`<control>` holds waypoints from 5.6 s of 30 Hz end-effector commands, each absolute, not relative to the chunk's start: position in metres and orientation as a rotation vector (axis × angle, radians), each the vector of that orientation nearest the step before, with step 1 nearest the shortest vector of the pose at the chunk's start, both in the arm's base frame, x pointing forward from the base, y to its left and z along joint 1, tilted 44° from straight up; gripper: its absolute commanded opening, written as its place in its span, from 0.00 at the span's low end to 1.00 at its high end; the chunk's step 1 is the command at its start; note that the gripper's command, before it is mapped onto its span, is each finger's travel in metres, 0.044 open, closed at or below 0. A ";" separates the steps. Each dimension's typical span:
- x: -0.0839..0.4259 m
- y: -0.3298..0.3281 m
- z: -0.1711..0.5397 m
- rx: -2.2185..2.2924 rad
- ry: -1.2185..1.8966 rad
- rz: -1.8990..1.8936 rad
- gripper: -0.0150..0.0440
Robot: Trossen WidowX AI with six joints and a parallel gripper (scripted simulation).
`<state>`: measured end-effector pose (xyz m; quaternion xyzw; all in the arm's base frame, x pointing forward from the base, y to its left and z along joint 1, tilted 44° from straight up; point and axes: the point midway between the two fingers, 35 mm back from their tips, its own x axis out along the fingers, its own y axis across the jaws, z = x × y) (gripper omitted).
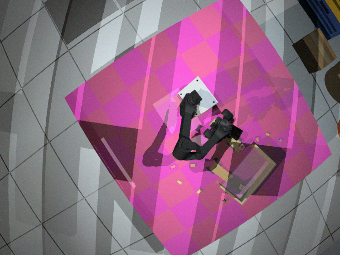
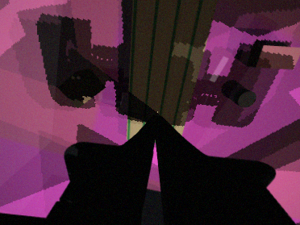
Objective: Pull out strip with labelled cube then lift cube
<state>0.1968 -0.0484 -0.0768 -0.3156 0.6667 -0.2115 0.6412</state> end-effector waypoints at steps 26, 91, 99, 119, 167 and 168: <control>0.198 -0.020 -0.048 -0.715 1.543 -0.485 0.25; 0.400 0.017 -0.065 -0.717 1.538 -0.480 0.68; 0.401 0.008 -0.075 -0.717 1.538 -0.480 0.68; 0.400 -0.015 -0.097 -0.719 1.538 -0.482 0.68; 0.300 0.007 -0.056 -0.719 1.543 -0.479 0.25; 0.300 0.010 -0.053 -0.719 1.543 -0.478 0.25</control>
